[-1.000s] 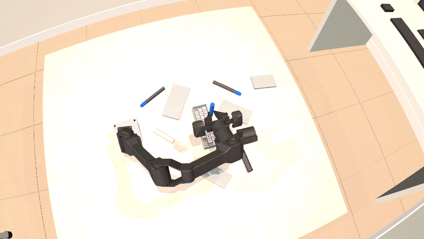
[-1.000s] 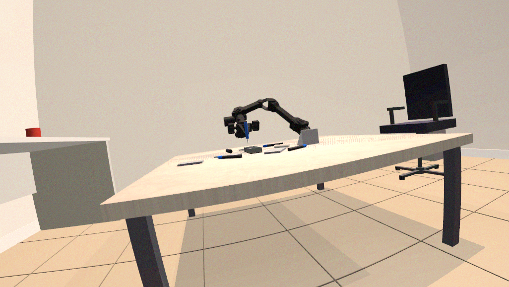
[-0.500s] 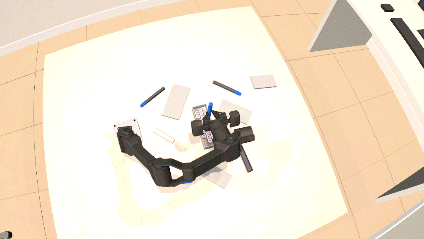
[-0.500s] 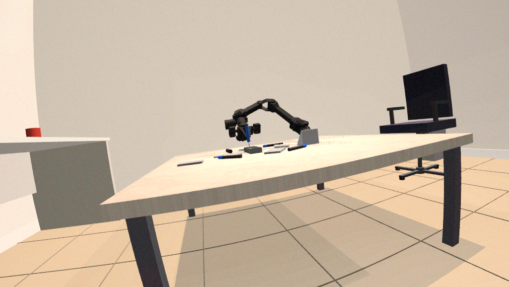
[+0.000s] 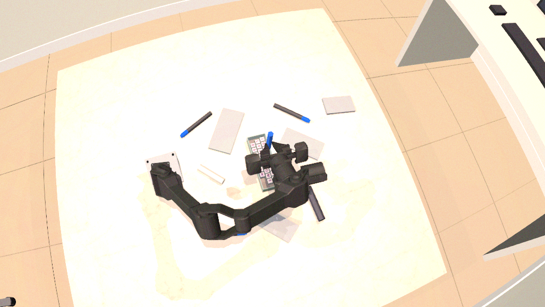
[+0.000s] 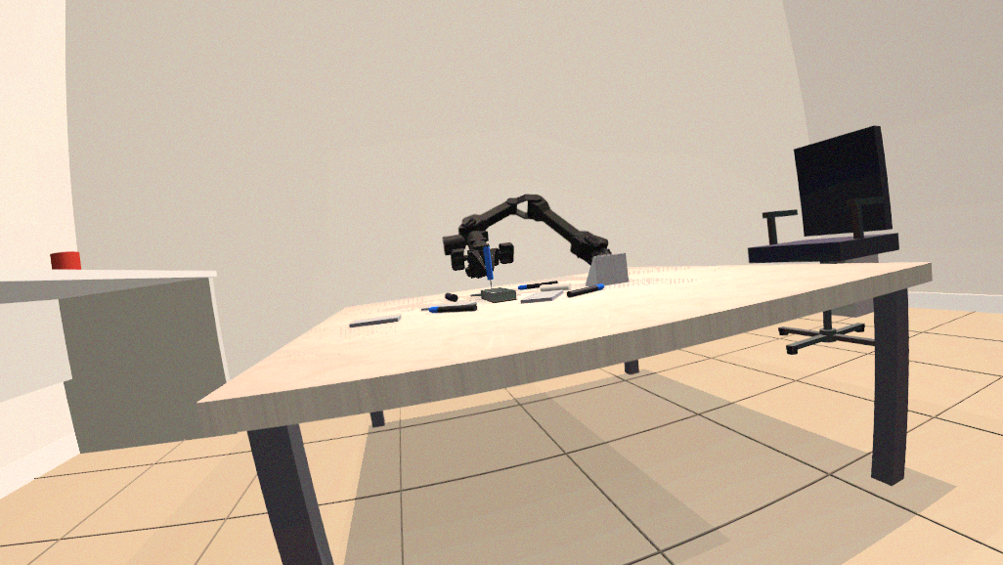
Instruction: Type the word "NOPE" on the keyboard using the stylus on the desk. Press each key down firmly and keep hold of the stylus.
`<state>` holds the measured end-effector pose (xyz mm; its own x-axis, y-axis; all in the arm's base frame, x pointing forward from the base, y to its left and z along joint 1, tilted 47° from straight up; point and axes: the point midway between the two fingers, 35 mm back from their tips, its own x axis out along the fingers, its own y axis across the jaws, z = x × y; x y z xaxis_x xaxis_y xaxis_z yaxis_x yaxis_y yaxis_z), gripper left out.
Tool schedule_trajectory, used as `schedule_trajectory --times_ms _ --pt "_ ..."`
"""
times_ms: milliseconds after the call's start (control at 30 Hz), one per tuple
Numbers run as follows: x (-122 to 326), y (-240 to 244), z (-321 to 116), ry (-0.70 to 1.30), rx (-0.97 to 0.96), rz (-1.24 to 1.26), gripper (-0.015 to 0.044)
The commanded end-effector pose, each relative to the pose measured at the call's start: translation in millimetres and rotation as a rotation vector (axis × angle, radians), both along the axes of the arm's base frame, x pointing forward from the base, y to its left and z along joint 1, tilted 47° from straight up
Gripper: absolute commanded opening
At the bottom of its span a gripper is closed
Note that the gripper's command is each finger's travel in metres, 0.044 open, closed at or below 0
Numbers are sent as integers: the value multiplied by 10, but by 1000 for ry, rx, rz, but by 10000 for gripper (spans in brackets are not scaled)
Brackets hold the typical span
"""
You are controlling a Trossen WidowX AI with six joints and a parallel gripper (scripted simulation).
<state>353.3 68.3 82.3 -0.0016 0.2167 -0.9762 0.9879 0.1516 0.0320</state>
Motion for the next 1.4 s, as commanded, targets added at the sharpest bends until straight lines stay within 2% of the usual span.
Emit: schedule_trajectory --times_ms 0,1367 --pt "-1 9 -1 -2 6 4 81" --pt "26 -135 -136 -2 5 4 81"
